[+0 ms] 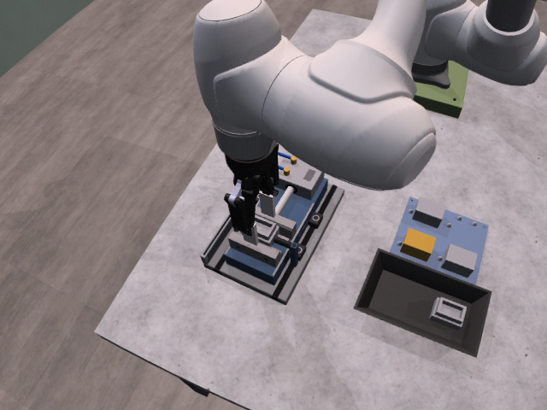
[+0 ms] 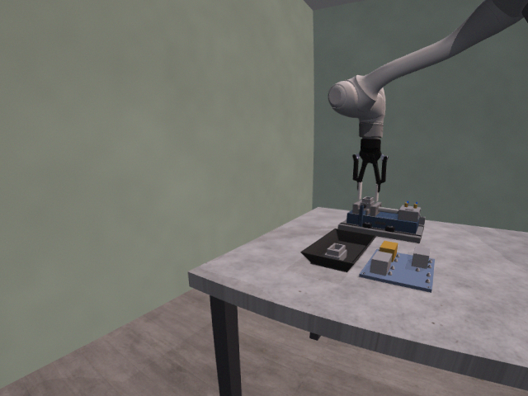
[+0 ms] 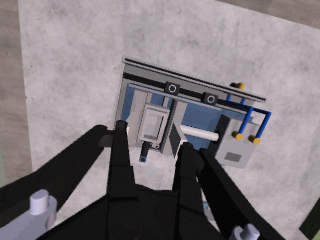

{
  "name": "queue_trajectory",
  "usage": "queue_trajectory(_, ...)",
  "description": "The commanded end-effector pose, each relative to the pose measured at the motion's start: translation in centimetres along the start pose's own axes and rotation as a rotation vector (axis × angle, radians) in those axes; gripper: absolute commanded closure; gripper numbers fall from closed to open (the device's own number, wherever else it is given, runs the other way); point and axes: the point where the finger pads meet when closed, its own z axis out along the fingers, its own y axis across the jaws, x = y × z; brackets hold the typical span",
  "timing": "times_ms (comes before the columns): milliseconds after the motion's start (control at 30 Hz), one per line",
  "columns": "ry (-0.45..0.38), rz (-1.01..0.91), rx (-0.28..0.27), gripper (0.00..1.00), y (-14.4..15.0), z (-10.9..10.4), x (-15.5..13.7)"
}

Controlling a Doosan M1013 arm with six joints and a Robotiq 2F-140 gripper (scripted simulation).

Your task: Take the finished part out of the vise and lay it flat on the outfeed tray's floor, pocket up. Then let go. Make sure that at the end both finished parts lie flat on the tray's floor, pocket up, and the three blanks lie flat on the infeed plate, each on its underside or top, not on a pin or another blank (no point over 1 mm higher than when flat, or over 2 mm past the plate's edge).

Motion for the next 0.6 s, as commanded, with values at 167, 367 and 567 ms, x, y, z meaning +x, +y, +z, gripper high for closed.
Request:
queue_trajectory(167, 0.0, 0.0, 0.0, 0.6, 0.0, -0.02, 0.0)
queue_trajectory(367, 0.0, 0.0, 0.0, 0.6, 0.0, -0.02, 0.0)
queue_trajectory(567, 0.0, 0.0, 0.0, 0.6, 0.0, -0.02, 0.0)
